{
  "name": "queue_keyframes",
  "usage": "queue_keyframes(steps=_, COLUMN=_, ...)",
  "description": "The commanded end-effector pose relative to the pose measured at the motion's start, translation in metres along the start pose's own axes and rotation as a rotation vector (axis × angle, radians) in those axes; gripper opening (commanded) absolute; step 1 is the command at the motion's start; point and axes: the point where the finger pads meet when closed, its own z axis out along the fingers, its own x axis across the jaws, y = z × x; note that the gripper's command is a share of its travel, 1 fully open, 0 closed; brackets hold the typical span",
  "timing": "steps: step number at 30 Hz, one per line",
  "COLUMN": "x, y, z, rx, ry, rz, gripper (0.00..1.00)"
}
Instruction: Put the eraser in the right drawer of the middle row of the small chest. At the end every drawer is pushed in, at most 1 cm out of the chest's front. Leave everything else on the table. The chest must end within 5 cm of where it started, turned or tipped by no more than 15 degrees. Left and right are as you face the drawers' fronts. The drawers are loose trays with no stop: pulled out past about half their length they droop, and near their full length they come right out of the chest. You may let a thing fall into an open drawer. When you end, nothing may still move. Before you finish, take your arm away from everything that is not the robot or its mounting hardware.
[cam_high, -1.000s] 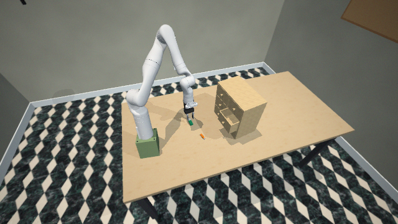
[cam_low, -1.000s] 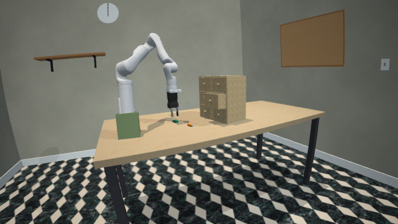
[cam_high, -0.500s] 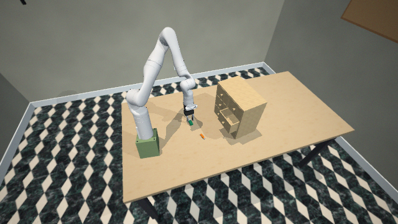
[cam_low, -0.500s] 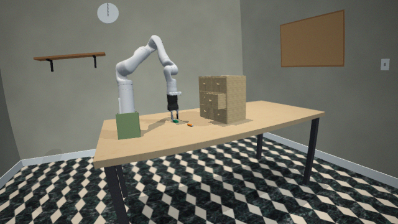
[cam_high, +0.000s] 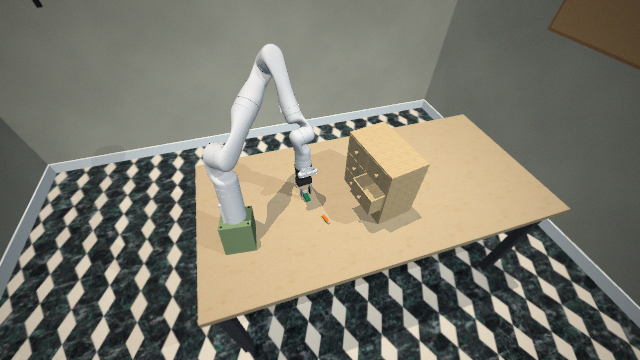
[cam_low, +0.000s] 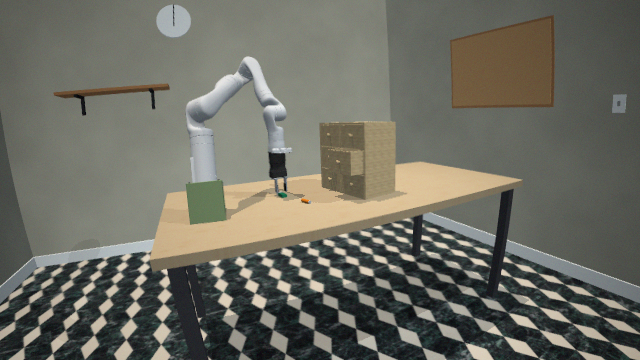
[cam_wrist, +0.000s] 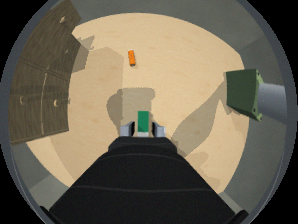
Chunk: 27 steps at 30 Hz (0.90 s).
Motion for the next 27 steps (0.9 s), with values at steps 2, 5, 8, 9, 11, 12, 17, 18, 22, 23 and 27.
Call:
queue_keyframes(steps=2, x=0.000, y=0.000, z=0.000, rx=0.000, ry=-0.001, rz=0.000, gripper=0.75)
queue_keyframes(steps=5, x=0.000, y=0.000, z=0.000, rx=0.000, ry=-0.001, rz=0.000, gripper=0.75)
queue_keyframes(steps=8, x=0.000, y=0.000, z=0.000, rx=0.000, ry=-0.001, rz=0.000, gripper=0.75)
queue_keyframes(steps=9, x=0.000, y=0.000, z=0.000, rx=0.000, ry=-0.001, rz=0.000, gripper=0.75)
queue_keyframes(steps=11, x=0.000, y=0.000, z=0.002, rx=0.000, ry=-0.001, rz=0.000, gripper=0.75)
queue_keyframes(steps=12, x=0.000, y=0.000, z=0.004, rx=0.000, ry=-0.001, rz=0.000, gripper=0.75)
queue_keyframes(steps=17, x=0.000, y=0.000, z=0.013, rx=0.000, ry=-0.001, rz=0.000, gripper=0.75)
queue_keyframes(steps=18, x=0.000, y=0.000, z=0.015, rx=0.000, ry=-0.001, rz=0.000, gripper=0.75)
queue_keyframes(steps=22, x=0.000, y=0.000, z=0.019, rx=0.000, ry=-0.001, rz=0.000, gripper=0.75)
queue_keyframes(steps=23, x=0.000, y=0.000, z=0.019, rx=0.000, ry=-0.001, rz=0.000, gripper=0.75)
queue_keyframes(steps=27, x=0.000, y=0.000, z=0.020, rx=0.000, ry=-0.001, rz=0.000, gripper=0.75)
